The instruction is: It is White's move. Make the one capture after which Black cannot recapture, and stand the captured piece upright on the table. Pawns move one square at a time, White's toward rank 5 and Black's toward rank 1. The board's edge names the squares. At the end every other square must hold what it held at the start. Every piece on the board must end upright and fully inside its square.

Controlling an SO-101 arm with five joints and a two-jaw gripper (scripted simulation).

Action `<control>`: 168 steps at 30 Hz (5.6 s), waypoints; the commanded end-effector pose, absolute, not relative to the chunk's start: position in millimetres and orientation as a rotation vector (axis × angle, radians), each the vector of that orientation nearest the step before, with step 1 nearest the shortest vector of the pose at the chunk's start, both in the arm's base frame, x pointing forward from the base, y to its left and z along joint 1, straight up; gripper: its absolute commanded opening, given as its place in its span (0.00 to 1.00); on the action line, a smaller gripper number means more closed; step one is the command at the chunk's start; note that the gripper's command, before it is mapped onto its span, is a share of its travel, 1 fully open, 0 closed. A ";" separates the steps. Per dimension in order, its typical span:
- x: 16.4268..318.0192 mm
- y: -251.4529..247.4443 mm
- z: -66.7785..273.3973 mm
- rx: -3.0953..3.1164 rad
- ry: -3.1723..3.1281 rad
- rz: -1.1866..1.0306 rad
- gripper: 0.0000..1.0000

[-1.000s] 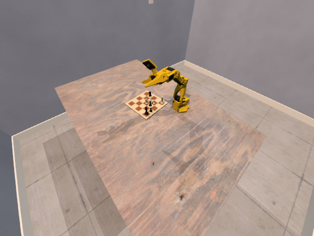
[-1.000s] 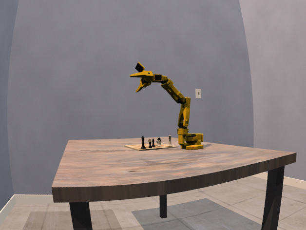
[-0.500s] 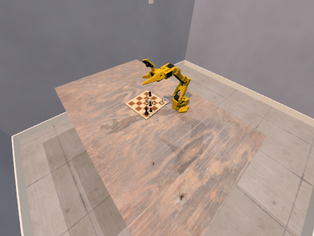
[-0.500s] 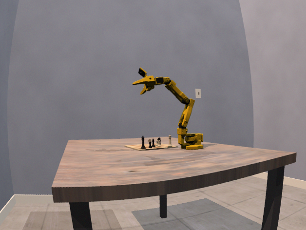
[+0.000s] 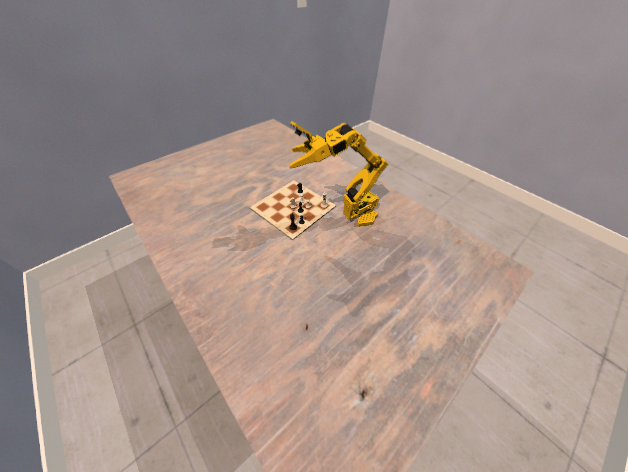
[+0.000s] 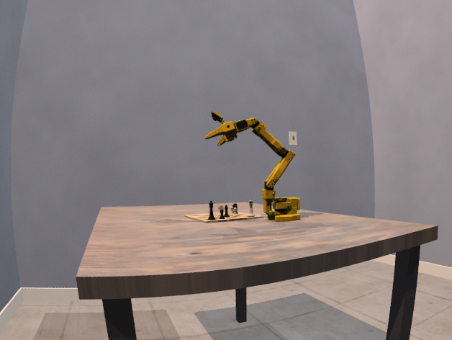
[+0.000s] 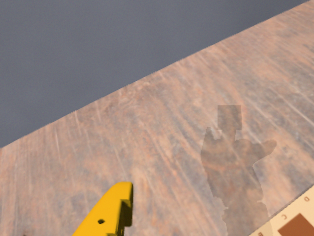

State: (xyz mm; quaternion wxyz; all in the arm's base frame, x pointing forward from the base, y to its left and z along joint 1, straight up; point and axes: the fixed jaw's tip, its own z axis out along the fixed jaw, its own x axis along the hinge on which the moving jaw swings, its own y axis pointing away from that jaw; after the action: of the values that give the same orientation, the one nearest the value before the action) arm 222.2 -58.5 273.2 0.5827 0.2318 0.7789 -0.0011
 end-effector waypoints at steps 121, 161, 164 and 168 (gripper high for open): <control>129.8 -258.6 107.6 1.494 2.413 -0.272 0.00; 127.1 -259.9 94.9 1.524 2.438 -0.245 0.00; 127.2 -260.0 93.0 1.525 2.441 -0.243 0.00; 127.4 -260.6 82.8 1.529 2.448 -0.236 0.00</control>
State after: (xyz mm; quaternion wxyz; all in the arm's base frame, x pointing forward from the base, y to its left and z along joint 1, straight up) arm 130.4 -259.9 96.2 0.1341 0.5165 0.8411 -0.0887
